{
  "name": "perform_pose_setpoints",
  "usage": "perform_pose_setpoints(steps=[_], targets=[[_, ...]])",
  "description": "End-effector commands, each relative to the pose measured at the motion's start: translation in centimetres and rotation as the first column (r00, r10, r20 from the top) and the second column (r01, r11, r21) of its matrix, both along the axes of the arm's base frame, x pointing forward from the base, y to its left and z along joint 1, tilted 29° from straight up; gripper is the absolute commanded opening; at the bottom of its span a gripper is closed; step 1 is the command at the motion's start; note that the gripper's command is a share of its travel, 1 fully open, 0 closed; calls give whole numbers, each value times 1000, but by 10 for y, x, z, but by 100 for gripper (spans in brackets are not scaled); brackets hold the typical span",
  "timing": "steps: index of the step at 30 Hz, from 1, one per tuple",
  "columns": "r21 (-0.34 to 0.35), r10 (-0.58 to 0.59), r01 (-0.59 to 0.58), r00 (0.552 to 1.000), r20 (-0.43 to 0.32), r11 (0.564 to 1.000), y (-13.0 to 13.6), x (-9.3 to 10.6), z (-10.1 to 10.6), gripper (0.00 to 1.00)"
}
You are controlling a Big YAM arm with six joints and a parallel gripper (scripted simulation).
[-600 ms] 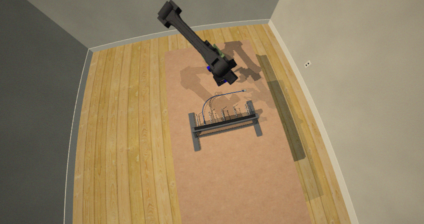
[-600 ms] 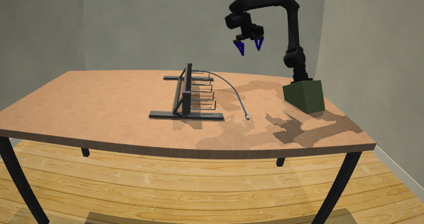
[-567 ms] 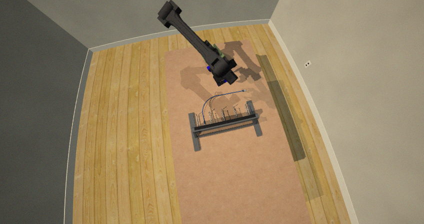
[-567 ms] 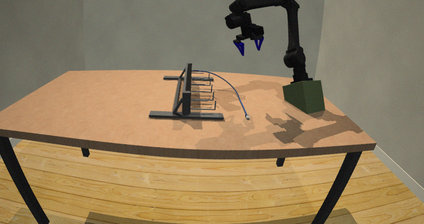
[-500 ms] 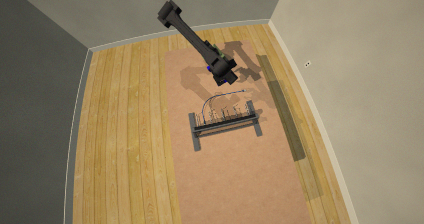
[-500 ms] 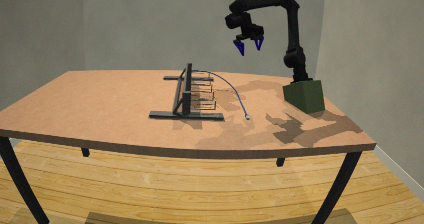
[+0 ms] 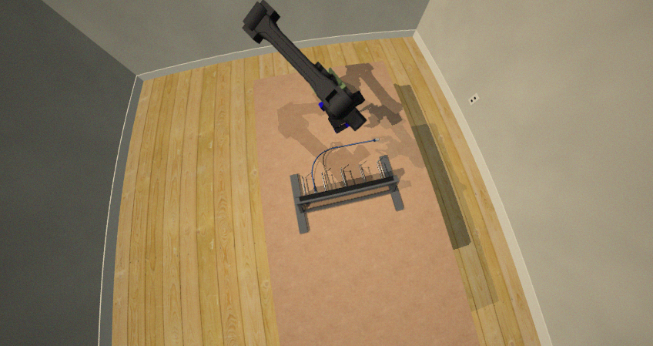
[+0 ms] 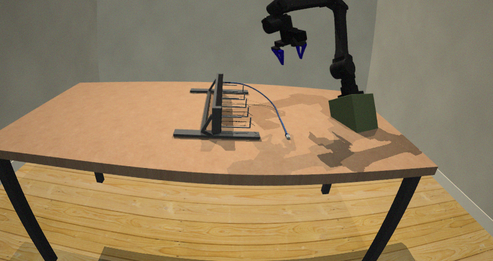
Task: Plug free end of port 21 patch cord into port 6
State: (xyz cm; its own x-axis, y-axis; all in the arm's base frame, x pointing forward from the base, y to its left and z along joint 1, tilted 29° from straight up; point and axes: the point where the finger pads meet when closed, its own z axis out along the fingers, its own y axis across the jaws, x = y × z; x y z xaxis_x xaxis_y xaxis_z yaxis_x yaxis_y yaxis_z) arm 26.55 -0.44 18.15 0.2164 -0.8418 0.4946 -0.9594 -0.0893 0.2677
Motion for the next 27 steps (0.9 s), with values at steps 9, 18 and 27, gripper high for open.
perform_pose_setpoints(steps=[9,18,27], targets=[[9,-42,41,987,153,999,48,51,-62,100],[49,-110,100,944,311,994,103,89,-144,100],[110,-184,151,885,428,982,150,99,-227,100]])
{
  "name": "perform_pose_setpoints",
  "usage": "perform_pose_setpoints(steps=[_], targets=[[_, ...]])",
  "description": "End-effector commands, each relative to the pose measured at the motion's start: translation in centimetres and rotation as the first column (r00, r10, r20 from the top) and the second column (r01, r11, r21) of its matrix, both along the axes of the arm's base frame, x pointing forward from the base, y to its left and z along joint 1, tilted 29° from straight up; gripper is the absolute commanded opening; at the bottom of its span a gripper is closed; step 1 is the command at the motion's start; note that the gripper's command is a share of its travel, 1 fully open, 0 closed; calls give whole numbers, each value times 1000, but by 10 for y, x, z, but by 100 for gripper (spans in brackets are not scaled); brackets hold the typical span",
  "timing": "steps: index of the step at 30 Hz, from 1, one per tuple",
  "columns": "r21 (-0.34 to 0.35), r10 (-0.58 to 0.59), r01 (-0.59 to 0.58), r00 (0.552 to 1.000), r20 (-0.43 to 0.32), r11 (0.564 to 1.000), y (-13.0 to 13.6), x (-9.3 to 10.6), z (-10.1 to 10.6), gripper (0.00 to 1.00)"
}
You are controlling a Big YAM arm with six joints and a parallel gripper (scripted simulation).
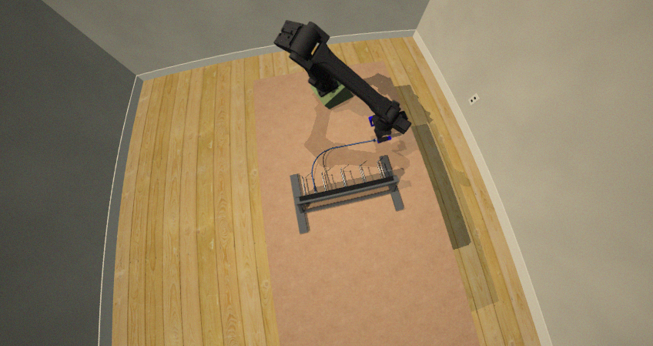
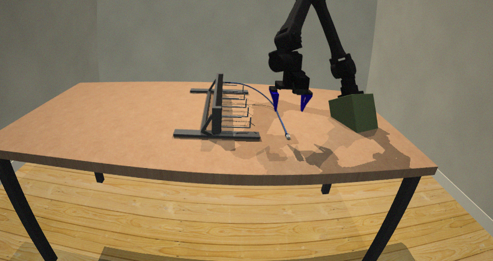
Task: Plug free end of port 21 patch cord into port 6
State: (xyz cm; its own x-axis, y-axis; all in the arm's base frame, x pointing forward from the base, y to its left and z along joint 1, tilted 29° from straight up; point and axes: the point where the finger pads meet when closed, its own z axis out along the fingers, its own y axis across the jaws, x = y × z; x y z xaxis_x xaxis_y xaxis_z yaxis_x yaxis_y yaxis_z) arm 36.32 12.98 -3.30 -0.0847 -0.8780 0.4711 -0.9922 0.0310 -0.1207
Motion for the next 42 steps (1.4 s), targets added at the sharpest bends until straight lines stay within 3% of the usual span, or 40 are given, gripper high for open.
perform_pose_setpoints(steps=[1,16,26,27,42], targets=[[25,-48,46,997,63,999,17,1,-14,100],[55,-77,72,992,105,996,17,22,5,100],[48,-74,70,993,94,996,15,16,3,100],[47,-74,70,993,93,996,15,15,3,0],[38,-74,71,994,82,997,10,8,1,0]])
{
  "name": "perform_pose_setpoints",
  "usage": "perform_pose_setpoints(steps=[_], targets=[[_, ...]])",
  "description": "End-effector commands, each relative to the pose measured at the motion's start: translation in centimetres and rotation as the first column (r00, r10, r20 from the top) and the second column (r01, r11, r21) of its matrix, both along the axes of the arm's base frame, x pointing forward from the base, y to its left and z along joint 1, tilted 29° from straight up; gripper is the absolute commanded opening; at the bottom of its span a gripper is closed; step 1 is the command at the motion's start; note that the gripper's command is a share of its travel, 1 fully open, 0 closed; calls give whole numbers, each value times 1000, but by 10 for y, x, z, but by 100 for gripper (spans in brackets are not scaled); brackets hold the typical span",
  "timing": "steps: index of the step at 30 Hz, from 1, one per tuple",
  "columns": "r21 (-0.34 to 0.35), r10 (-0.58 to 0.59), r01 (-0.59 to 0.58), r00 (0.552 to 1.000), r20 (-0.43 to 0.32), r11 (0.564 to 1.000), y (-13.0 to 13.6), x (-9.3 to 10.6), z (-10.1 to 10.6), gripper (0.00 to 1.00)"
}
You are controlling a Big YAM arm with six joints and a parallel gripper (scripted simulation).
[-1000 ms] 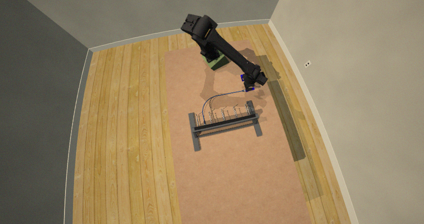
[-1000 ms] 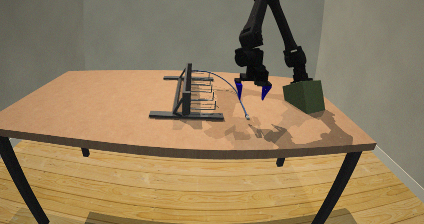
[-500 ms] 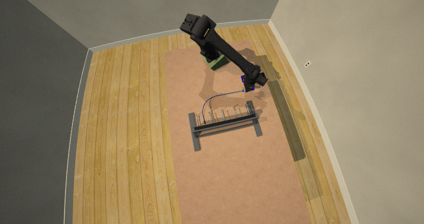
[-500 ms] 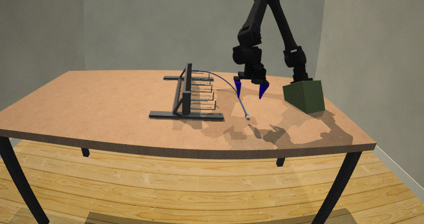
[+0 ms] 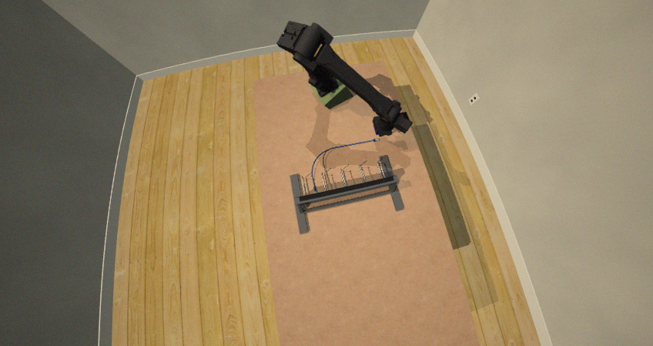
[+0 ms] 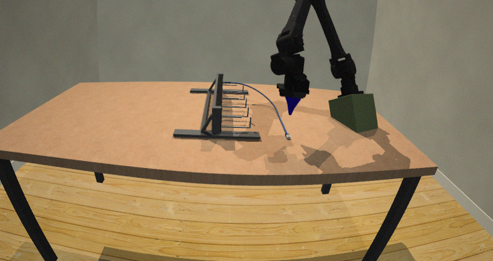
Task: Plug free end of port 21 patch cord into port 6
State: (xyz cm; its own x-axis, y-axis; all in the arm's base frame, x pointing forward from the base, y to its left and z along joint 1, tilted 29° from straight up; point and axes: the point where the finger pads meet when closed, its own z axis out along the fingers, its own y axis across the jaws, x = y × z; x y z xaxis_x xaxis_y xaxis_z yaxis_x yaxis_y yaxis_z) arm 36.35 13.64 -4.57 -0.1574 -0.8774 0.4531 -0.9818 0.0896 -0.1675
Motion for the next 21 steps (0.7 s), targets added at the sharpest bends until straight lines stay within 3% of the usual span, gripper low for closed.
perform_pose_setpoints(steps=[1,21], targets=[[20,-16,15,999,35,1000,3,8,14,0],[34,-32,30,997,74,999,4,15,17,0]])
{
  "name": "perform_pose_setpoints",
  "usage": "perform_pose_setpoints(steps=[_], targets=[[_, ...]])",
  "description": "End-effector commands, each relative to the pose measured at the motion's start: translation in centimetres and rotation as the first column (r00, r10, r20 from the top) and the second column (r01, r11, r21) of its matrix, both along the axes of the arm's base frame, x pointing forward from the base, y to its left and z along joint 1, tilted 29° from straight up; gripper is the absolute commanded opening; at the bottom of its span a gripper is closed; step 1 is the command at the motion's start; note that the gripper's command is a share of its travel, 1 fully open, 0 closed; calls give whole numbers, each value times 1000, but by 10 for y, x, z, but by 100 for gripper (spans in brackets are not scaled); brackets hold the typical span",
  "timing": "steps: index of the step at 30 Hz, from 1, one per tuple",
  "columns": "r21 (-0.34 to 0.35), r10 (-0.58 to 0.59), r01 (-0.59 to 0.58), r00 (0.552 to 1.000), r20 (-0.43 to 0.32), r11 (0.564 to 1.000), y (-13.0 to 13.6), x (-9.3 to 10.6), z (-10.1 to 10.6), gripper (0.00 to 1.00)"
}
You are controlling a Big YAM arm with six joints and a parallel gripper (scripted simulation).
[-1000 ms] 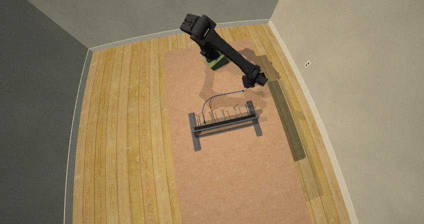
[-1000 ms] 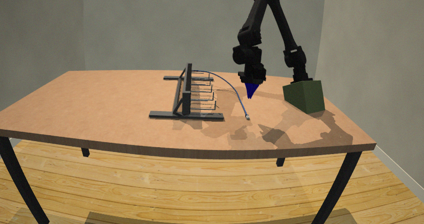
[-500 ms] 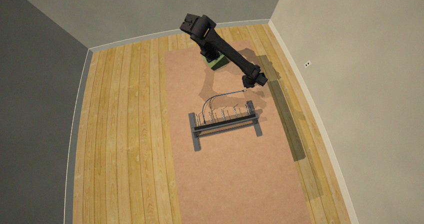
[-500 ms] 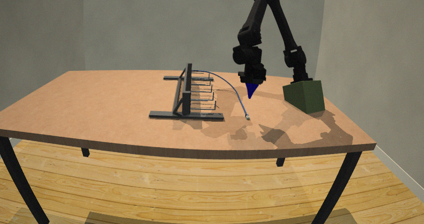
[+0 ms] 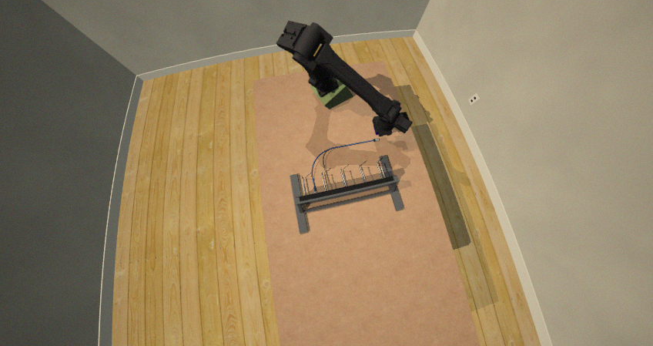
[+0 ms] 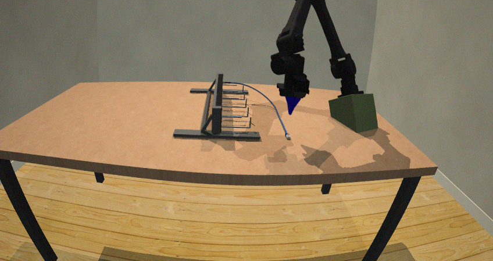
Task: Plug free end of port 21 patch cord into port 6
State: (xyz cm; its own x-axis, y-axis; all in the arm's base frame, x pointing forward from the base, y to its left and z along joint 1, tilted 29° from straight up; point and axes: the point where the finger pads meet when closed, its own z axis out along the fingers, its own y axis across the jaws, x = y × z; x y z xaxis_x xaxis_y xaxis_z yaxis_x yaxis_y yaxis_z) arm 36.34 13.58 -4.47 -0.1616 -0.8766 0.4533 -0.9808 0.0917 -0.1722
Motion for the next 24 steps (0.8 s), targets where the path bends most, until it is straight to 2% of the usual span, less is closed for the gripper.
perform_pose_setpoints(steps=[1,3,9,11,12,15,24], targets=[[44,-42,37,994,99,998,5,16,17,0],[70,-75,63,981,179,996,7,20,20,0],[141,-148,107,931,333,984,13,28,30,0],[141,-148,107,931,333,984,13,28,30,0],[176,-187,126,901,392,976,14,32,35,0],[223,-235,145,858,457,964,16,36,42,0],[366,-378,179,709,596,913,17,45,64,0]])
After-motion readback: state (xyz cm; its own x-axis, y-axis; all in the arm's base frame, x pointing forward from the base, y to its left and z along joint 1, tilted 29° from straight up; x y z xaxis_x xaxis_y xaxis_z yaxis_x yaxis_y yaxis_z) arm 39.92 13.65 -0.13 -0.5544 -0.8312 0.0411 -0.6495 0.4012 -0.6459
